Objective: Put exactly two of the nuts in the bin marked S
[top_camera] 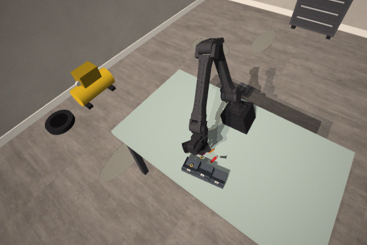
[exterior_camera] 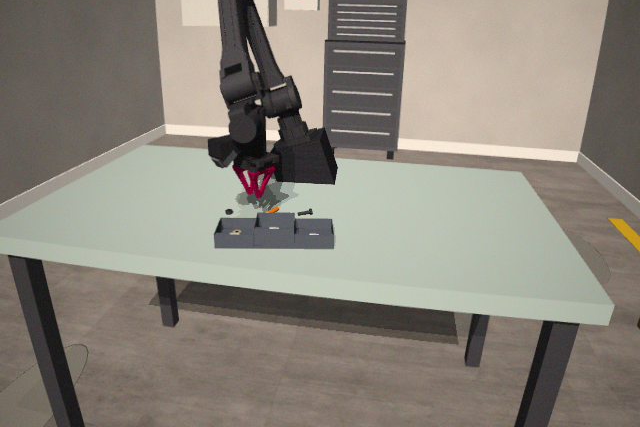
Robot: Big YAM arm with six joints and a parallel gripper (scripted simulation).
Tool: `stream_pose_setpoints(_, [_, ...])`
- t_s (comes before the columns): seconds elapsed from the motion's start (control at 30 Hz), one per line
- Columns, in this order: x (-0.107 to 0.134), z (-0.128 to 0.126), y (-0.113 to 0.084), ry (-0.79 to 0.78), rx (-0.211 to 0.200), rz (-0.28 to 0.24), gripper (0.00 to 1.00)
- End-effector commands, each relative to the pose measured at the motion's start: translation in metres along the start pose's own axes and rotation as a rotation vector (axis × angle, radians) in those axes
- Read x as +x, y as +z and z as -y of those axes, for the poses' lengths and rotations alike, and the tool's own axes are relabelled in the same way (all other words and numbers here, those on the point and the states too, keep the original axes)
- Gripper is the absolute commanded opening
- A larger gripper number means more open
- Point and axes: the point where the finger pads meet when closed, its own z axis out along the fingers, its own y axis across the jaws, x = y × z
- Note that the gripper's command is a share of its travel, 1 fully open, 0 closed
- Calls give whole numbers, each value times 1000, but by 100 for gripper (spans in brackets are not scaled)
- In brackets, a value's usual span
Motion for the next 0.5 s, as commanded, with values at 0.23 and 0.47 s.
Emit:
stream_pose_setpoints(0.23, [-3,-2,14,0,-7,7,30])
stream_pose_setpoints(0.47, [-4,0,39,0,-7,6,30])
